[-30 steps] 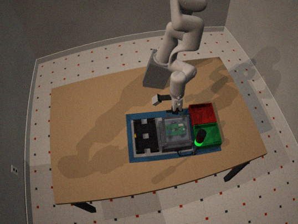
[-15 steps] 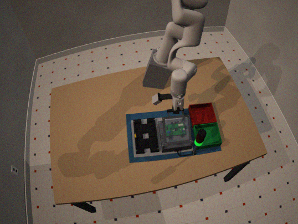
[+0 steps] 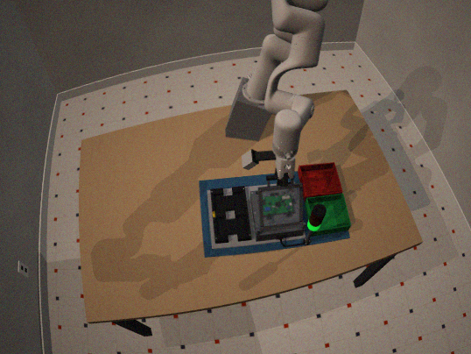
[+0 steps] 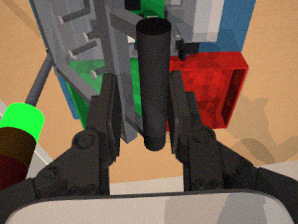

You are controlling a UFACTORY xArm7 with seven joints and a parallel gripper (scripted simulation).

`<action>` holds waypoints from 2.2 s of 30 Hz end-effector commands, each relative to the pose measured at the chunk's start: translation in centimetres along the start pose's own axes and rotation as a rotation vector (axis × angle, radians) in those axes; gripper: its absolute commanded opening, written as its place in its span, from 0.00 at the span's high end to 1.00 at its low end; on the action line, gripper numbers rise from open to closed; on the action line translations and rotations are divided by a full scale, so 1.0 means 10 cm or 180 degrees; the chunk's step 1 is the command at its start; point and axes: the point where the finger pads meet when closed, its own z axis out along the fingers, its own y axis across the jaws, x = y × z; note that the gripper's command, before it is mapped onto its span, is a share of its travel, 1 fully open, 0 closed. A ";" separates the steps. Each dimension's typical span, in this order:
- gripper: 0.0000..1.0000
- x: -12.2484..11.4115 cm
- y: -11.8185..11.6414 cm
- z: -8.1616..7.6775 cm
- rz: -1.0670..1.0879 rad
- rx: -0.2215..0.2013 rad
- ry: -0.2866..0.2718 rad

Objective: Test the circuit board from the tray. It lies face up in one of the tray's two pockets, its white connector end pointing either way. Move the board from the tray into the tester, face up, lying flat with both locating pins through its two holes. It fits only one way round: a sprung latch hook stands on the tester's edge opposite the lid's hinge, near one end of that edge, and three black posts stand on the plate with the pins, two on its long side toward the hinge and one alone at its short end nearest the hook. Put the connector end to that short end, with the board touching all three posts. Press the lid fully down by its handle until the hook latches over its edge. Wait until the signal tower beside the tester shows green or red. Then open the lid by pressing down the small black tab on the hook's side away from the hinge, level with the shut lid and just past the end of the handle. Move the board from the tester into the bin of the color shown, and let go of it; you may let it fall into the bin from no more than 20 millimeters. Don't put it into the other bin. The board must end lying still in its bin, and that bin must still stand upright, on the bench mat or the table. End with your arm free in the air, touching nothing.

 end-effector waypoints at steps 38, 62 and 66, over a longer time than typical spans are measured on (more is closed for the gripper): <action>1.00 0.00 -1.15 -0.35 0.0002 0.0015 0.0007; 1.00 0.00 -1.39 -0.33 0.0002 0.0015 0.0007; 1.00 0.00 -1.41 -0.33 0.0002 0.0015 0.0007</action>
